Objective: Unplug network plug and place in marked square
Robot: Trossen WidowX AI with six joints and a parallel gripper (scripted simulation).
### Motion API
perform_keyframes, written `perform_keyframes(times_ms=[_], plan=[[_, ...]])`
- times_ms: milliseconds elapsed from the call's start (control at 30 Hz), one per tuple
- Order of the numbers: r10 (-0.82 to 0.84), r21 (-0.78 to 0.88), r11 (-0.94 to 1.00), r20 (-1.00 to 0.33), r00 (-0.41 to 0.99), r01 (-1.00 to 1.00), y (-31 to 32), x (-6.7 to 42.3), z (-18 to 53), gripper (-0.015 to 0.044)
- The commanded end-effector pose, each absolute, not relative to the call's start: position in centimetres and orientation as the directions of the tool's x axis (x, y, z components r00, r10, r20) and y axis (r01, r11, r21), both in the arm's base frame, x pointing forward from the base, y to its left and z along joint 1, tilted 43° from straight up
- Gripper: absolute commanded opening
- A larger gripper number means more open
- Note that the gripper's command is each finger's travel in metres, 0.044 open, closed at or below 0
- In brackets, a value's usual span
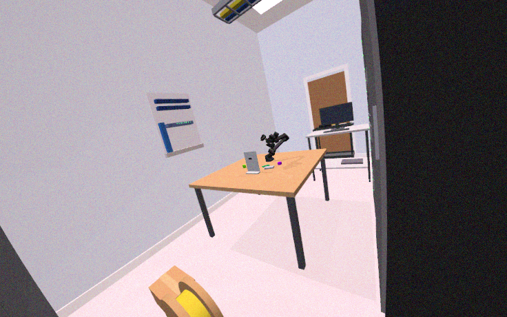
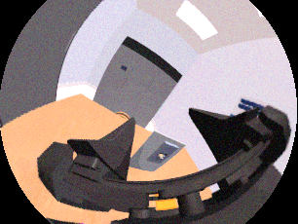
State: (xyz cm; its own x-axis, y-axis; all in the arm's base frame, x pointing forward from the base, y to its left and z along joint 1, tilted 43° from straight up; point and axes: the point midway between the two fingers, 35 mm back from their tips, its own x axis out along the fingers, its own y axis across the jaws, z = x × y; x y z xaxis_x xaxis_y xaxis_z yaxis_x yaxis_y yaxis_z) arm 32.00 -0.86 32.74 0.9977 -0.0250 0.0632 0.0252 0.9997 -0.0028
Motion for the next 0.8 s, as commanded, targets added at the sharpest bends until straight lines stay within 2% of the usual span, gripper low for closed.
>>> perform_keyframes(times_ms=[0, 267, 767], plan=[[-0.025, -0.006, 1.0, 0.062, 0.998, 0.026, -0.9, 32.0, 32.6, 0.0374], [-0.042, -0.162, 0.986, 0.02, 0.999, 0.045, -0.8, 32.3, 28.4, 0.0164], [-0.075, -0.473, 0.881, -0.067, 0.995, 0.035, -0.7, 31.1, 19.8, 0.0156]])
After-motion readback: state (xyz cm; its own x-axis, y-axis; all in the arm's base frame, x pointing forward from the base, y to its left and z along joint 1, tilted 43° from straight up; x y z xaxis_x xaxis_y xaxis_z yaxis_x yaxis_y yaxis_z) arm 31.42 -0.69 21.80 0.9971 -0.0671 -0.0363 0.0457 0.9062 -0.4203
